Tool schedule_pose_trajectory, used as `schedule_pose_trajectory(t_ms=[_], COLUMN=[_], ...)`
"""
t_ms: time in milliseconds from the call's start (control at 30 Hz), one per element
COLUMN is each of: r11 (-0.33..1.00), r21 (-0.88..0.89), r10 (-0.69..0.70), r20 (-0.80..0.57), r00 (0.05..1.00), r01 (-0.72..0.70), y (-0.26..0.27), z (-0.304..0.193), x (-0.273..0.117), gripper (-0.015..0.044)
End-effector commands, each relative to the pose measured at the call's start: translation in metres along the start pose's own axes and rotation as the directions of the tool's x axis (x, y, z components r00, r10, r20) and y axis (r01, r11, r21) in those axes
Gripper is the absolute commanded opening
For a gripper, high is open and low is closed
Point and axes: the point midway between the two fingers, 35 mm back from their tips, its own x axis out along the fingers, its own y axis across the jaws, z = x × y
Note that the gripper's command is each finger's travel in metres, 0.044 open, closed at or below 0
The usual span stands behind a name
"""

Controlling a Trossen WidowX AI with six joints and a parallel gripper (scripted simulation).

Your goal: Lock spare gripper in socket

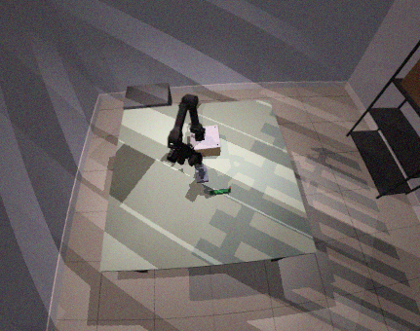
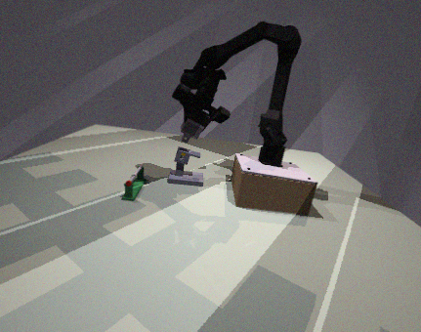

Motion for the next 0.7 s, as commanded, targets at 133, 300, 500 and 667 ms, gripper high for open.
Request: schedule_pose_trajectory(t_ms=[133,300,500,667], r11=[0.973,0.962,0.962,0.962], r21=[0.223,0.262,0.262,0.263], r10=[-0.036,-0.044,-0.044,-0.044], r20=[-0.111,-0.129,-0.128,-0.124], r00=[0.993,0.991,0.991,0.991], r01=[0.060,0.077,0.076,0.076], y=[0.014,0.016,0.015,0.014], z=[-0.017,-0.020,-0.018,-0.015], x=[-0.005,-0.006,-0.003,0.007], gripper=[0.0000,0.0000,0.0000,0.0000])
